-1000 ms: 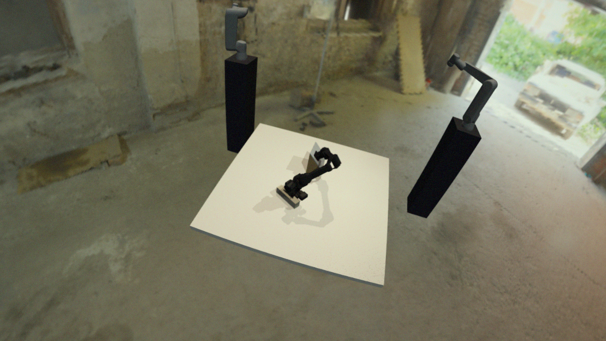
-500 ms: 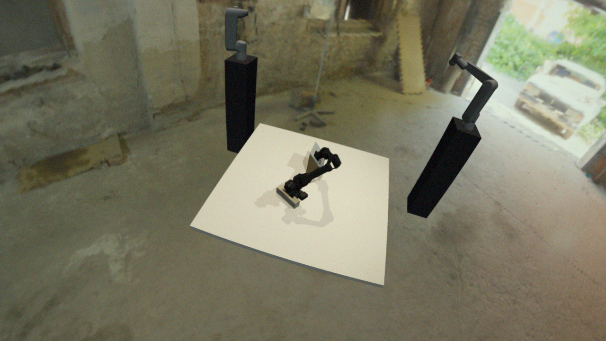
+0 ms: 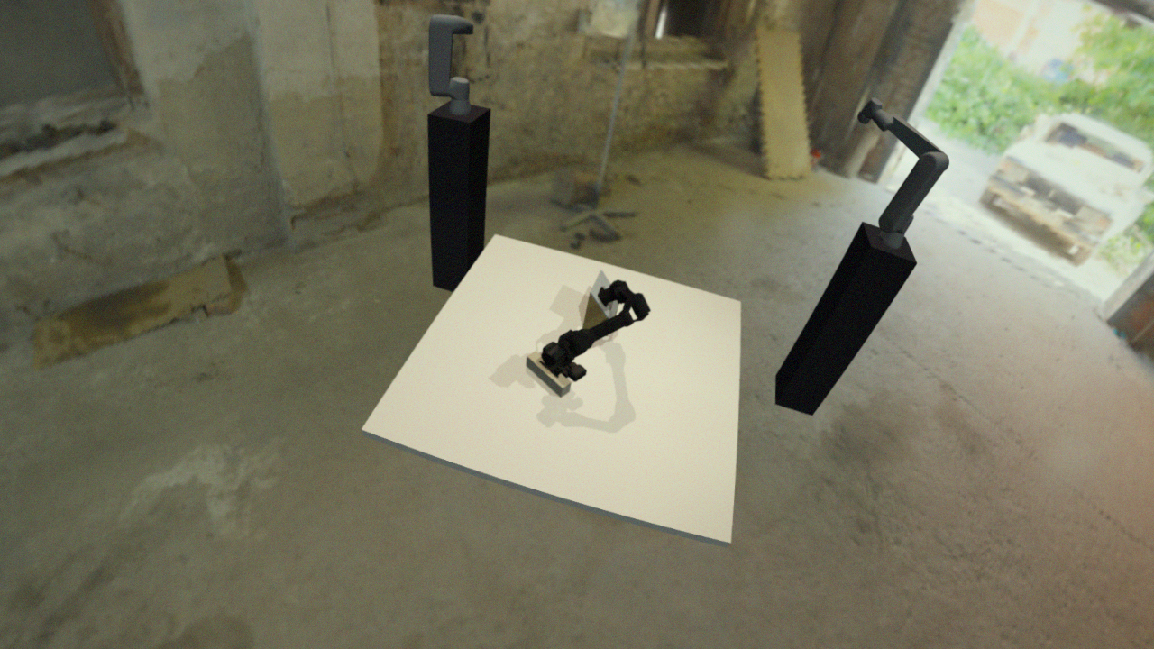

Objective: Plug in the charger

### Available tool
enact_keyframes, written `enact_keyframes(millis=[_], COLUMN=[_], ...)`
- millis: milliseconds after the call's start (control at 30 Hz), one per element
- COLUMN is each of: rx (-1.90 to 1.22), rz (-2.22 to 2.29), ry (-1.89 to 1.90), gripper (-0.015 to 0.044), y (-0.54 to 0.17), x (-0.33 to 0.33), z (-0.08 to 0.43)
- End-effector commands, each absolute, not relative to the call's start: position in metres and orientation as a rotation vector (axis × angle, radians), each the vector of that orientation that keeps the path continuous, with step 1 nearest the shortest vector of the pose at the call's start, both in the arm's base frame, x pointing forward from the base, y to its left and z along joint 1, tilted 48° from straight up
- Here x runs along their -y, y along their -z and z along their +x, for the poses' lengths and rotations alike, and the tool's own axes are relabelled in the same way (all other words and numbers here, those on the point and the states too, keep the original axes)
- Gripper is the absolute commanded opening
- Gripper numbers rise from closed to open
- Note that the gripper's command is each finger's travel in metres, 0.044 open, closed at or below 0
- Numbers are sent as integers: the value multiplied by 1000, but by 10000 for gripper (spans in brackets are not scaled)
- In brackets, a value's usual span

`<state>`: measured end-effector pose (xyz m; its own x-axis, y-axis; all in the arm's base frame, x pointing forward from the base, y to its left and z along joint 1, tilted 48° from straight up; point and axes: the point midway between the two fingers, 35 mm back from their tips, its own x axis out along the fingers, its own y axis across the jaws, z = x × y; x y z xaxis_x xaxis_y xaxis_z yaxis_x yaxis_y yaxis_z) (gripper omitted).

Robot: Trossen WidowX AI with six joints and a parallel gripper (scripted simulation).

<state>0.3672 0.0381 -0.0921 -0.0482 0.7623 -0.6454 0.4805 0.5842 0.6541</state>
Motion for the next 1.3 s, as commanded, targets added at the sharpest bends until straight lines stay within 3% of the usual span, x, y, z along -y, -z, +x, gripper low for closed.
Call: enact_keyframes(millis=[0,567,1100,1267], rx=[-1684,-1695,-1695,-1695], rz=[1032,1039,1039,1038], ry=[-315,-314,-314,-314], gripper=[0,0,420,440], y=[92,92,92,92], x=[-37,-38,-38,-38], z=[370,367,367,366])
